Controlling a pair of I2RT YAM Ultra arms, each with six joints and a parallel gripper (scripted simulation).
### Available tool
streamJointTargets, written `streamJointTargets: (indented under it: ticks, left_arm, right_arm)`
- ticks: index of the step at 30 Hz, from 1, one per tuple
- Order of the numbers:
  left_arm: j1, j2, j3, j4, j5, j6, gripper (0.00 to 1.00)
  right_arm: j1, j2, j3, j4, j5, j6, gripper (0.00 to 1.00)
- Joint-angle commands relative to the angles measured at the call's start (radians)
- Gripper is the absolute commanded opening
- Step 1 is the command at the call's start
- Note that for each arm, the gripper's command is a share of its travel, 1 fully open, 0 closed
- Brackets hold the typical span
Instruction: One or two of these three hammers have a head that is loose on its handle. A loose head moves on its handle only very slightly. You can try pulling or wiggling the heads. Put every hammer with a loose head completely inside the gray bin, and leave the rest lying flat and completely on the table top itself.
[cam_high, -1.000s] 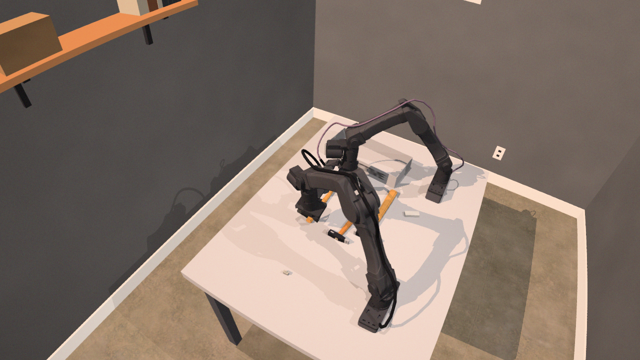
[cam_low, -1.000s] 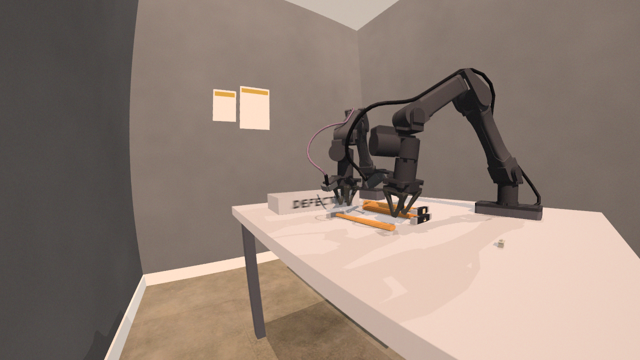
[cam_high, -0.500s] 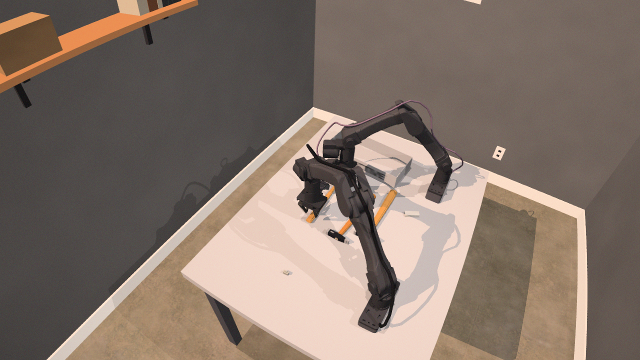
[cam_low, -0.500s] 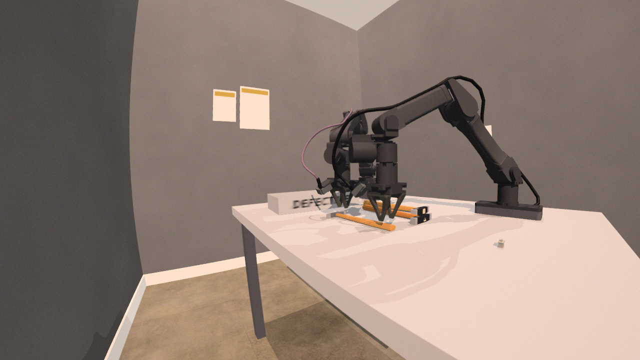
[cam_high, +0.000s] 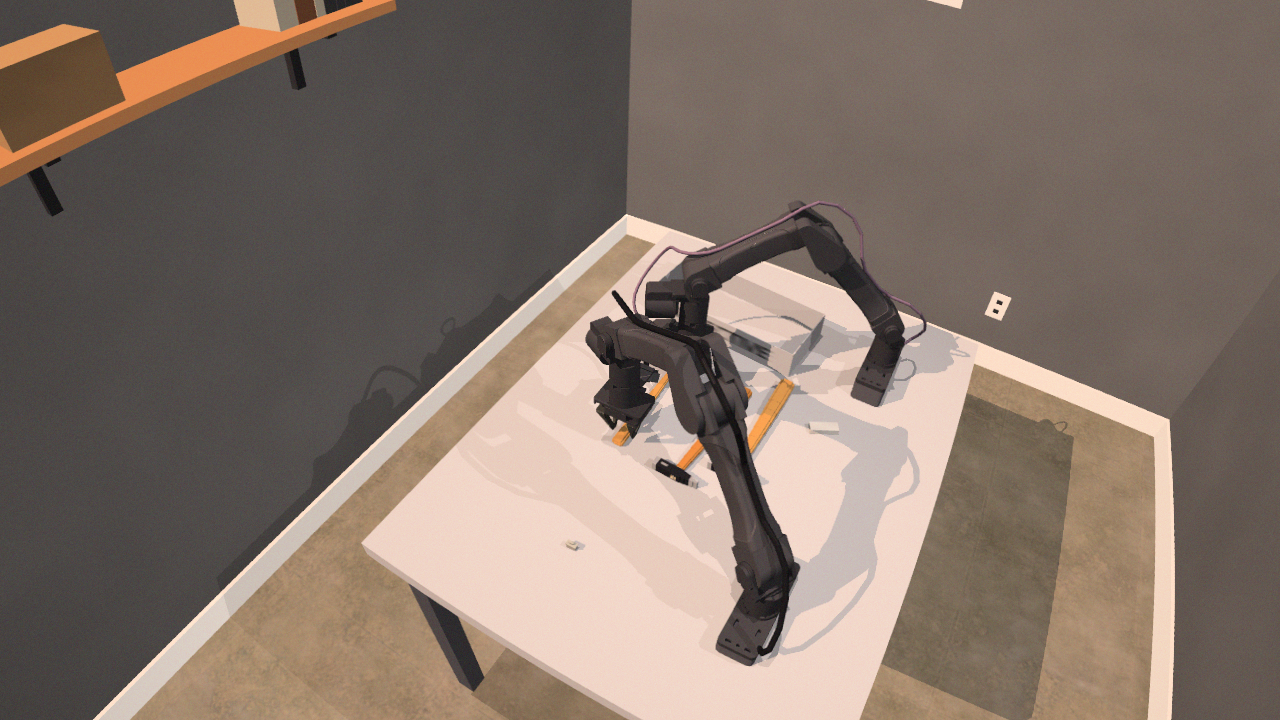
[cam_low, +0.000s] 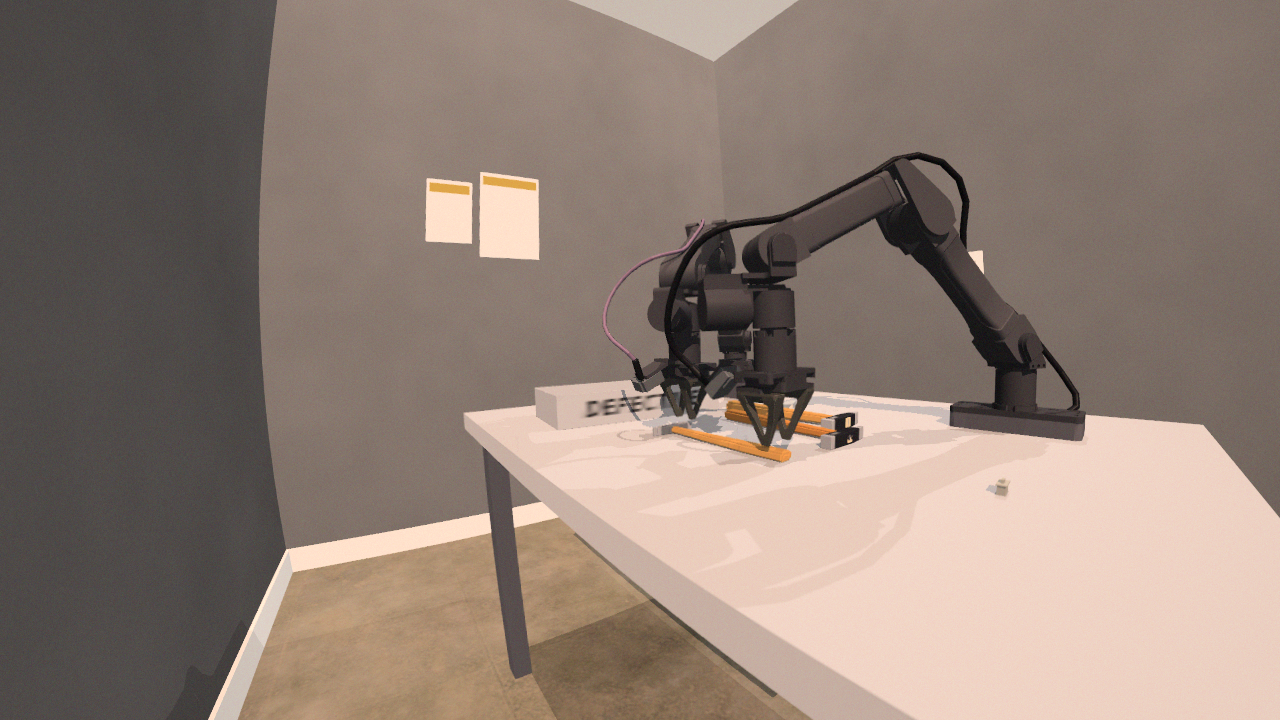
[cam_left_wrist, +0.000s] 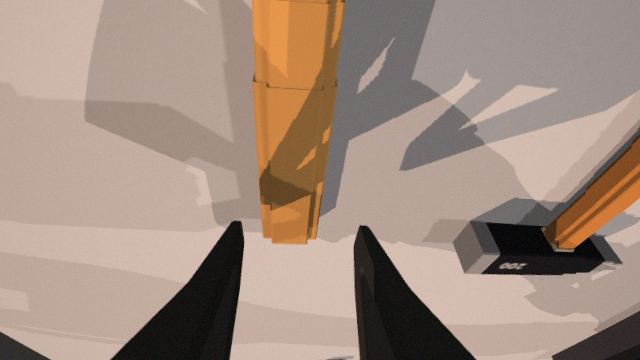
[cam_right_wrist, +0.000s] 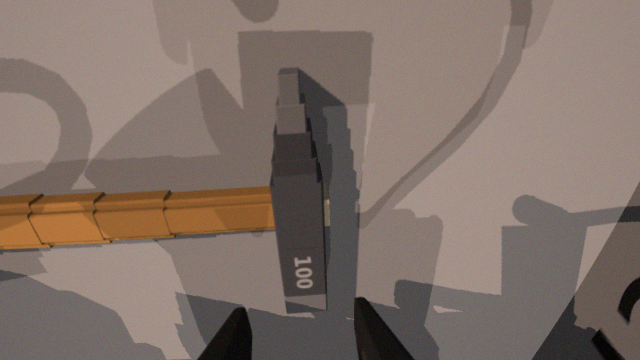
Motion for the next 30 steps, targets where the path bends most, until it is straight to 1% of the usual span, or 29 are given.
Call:
streamJointTargets:
  ticks: [1, 14, 15, 17, 18, 20, 21, 25, 30]
  left_arm:
    - [0.01, 0.018, 0.039, 0.018, -0.001, 0.002, 0.46]
    - [0.007, 0.042, 0.001, 0.066, -0.001, 0.006, 0.46]
    - [0.007, 0.042, 0.001, 0.066, -0.001, 0.006, 0.38]
    - [0.007, 0.042, 0.001, 0.066, -0.001, 0.006, 0.38]
    - [0.007, 0.042, 0.002, 0.066, -0.001, 0.006, 0.34]
    - [0.004, 0.033, 0.003, 0.053, -0.001, 0.002, 0.34]
    - [0.004, 0.033, 0.003, 0.053, -0.001, 0.002, 0.3]
    - [0.004, 0.033, 0.003, 0.053, -0.001, 0.002, 0.3]
    - [0.006, 0.023, -0.015, 0.069, -0.001, 0.003, 0.23]
  right_arm:
    - [-0.013, 0.011, -0.029, 0.035, -0.006, 0.004, 0.37]
    - [-0.013, 0.012, -0.037, 0.054, -0.006, 0.004, 0.37]
    - [-0.013, 0.012, -0.037, 0.054, -0.006, 0.004, 0.37]
    - [-0.013, 0.012, -0.037, 0.054, -0.006, 0.004, 0.37]
    - [-0.013, 0.012, -0.037, 0.054, -0.006, 0.004, 0.37]
    - [-0.013, 0.012, -0.037, 0.054, -0.006, 0.004, 0.37]
    - [-0.007, 0.012, -0.026, 0.042, -0.006, 0.004, 0.37]
    - [-0.007, 0.012, -0.026, 0.042, -0.006, 0.004, 0.37]
    - [-0.007, 0.012, -0.026, 0.042, -0.006, 0.004, 0.37]
